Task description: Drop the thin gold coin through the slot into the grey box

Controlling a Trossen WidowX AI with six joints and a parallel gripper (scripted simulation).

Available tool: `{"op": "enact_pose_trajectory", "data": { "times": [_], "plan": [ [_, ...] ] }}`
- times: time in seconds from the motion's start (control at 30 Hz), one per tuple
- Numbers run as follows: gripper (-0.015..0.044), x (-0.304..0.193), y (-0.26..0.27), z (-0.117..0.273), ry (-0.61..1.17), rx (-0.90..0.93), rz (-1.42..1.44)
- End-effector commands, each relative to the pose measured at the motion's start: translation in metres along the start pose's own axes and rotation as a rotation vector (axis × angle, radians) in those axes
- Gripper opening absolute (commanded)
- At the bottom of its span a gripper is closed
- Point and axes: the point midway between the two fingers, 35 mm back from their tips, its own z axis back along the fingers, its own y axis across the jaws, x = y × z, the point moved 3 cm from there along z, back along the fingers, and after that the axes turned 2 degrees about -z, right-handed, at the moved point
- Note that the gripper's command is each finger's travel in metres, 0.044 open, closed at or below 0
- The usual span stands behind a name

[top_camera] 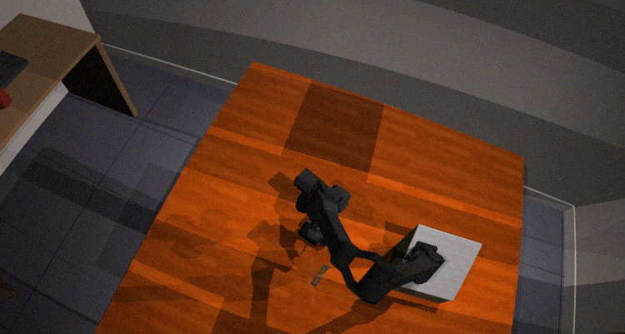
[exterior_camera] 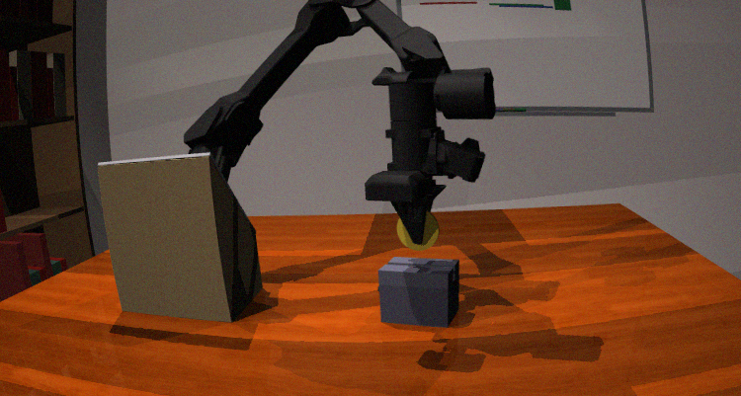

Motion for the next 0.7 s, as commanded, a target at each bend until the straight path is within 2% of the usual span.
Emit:
{"op": "enact_pose_trajectory", "data": {
  "times": [0.0, 0.67],
  "plan": [
    [0.0000, 0.0032, -0.0024, 0.0025, -0.003, -0.001, 0.007],
    [0.0000, 0.0026, -0.0030, -0.0014, -0.001, 0.002, 0.005]
  ]
}}
